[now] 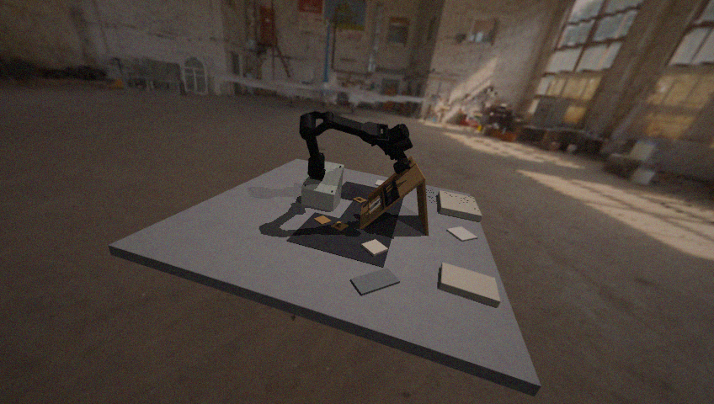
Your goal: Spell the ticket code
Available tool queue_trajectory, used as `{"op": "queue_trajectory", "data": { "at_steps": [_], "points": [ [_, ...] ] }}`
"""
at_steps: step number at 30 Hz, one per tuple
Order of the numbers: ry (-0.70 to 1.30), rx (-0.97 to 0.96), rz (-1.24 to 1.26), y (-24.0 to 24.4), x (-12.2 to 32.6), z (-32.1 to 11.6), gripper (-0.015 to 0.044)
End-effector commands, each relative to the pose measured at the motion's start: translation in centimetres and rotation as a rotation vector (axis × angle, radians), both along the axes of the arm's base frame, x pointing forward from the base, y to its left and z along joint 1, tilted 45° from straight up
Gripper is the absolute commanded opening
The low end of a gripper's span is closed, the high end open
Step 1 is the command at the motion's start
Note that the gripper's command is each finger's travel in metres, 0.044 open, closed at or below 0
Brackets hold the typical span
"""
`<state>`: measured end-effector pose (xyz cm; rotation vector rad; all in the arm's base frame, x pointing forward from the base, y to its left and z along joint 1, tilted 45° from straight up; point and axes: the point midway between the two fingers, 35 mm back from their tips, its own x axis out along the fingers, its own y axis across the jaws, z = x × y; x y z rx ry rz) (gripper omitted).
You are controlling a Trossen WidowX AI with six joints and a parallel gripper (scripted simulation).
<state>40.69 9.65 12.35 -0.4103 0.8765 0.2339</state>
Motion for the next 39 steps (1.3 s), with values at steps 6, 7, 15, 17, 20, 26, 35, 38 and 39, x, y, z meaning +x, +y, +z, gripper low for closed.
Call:
{"op": "queue_trajectory", "data": {
  "at_steps": [6,7,15,17,20,26,35,38,39],
  "points": [
    [-0.079,-0.078,0.007,-5.6,0.1,2.7,0.0],
    [-0.088,-0.087,0.007,-6.2,0.1,3.0,0.0],
    [-0.153,-0.172,0.0,-10.9,-0.5,5.2,0.0],
    [-0.165,-0.196,-0.006,-12.2,-0.8,5.7,0.0],
    [-0.181,-0.234,-0.017,-14.1,-1.3,6.4,0.0],
    [-0.206,-0.316,-0.04,-17.7,-2.5,7.9,0.0],
    [-0.228,-0.45,-0.078,-22.8,-5.1,9.9,0.0],
    [-0.23,-0.472,-0.085,-23.6,-5.6,10.2,0.0],
    [-0.23,-0.472,-0.085,-23.6,-5.6,10.2,0.0]
  ]
}}
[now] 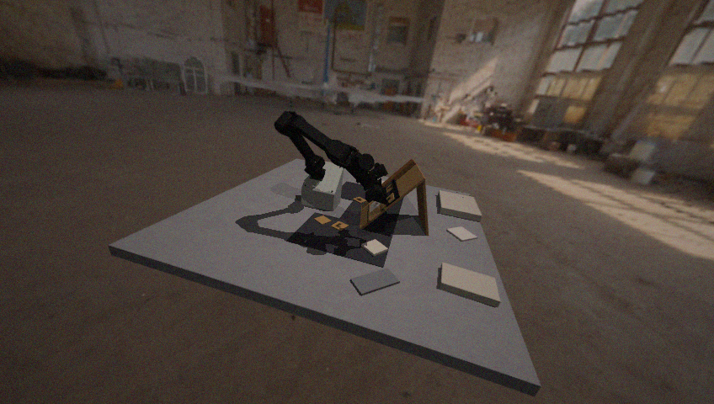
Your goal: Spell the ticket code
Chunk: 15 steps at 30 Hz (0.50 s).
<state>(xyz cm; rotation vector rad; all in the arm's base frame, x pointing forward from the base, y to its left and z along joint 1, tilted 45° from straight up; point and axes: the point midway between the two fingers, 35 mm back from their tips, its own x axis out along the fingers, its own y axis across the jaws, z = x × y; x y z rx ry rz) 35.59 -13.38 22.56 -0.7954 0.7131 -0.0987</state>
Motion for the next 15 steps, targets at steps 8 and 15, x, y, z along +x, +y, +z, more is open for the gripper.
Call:
{"op": "queue_trajectory", "data": {
  "at_steps": [8,15],
  "points": [
    [0.003,-0.025,0.003,-1.4,1.4,-1.2,0.0],
    [0.002,-0.025,0.003,-2.3,3.3,-2.6,0.0]
  ]
}}
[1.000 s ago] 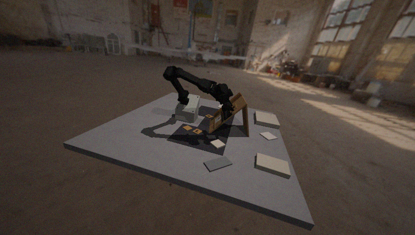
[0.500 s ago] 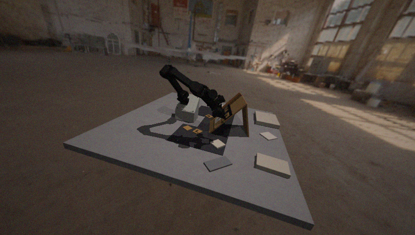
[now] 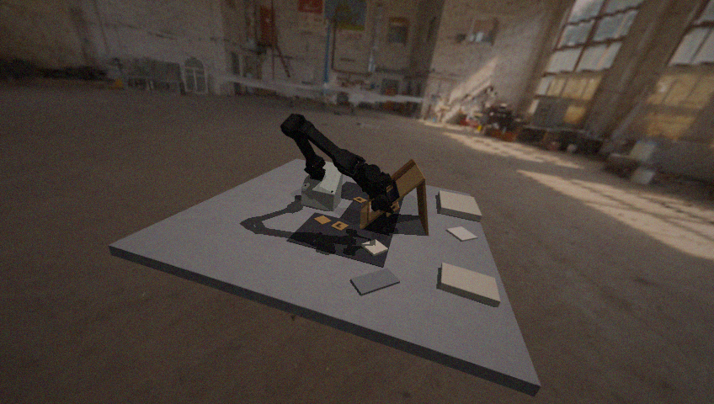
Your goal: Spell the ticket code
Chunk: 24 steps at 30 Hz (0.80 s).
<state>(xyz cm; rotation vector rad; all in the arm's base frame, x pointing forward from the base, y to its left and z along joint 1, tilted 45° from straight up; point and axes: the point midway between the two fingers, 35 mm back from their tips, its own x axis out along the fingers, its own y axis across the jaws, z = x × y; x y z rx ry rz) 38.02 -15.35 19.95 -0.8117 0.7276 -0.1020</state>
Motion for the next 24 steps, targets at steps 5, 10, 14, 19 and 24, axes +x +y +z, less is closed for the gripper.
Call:
{"op": "queue_trajectory", "data": {
  "at_steps": [5,10,14,19,24],
  "points": [
    [-0.012,-0.009,0.007,-0.27,0.6,-0.13,0.0],
    [-0.012,-0.009,0.007,-0.33,0.74,0.06,0.0],
    [-0.012,-0.009,0.007,-0.33,0.75,0.06,0.0],
    [-0.012,-0.009,0.007,-0.34,0.78,0.1,0.0],
    [-0.012,-0.009,0.007,-0.34,0.78,0.1,0.0]
  ]
}}
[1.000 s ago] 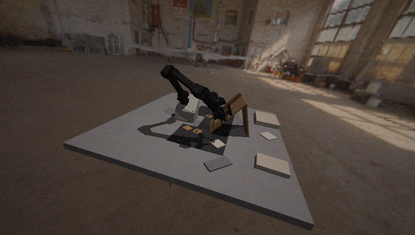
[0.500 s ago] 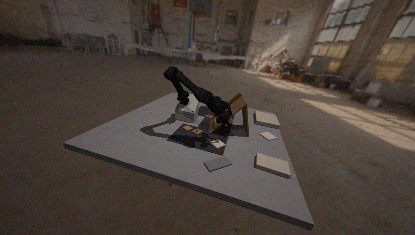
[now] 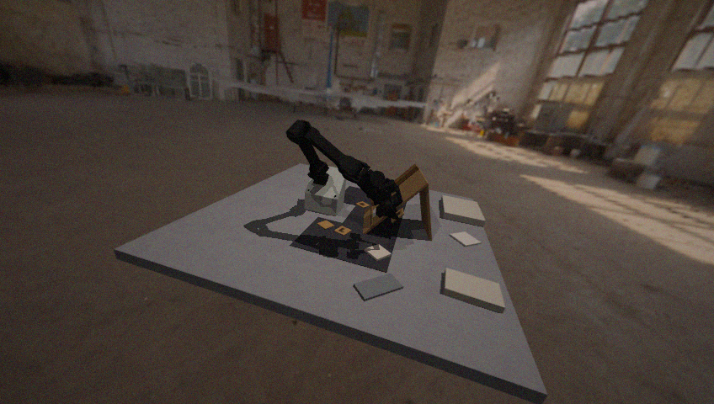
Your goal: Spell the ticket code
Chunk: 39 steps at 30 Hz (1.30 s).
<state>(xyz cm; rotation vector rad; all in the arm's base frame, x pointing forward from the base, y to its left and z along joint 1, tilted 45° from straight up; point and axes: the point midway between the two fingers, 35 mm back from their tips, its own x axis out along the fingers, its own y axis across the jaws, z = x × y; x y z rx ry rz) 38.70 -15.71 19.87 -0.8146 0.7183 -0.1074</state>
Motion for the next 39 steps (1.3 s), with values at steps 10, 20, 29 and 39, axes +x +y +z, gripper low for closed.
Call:
{"op": "queue_trajectory", "data": {
  "at_steps": [10,20,29,39],
  "points": [
    [-0.002,-0.005,0.006,0.0,0.1,0.2,0.0],
    [-0.002,-0.004,0.006,0.2,0.0,-0.1,0.0],
    [-0.002,-0.004,0.006,0.4,-0.1,-0.5,0.0],
    [-0.001,-0.004,0.006,0.7,-0.3,-0.9,0.0]
  ]
}}
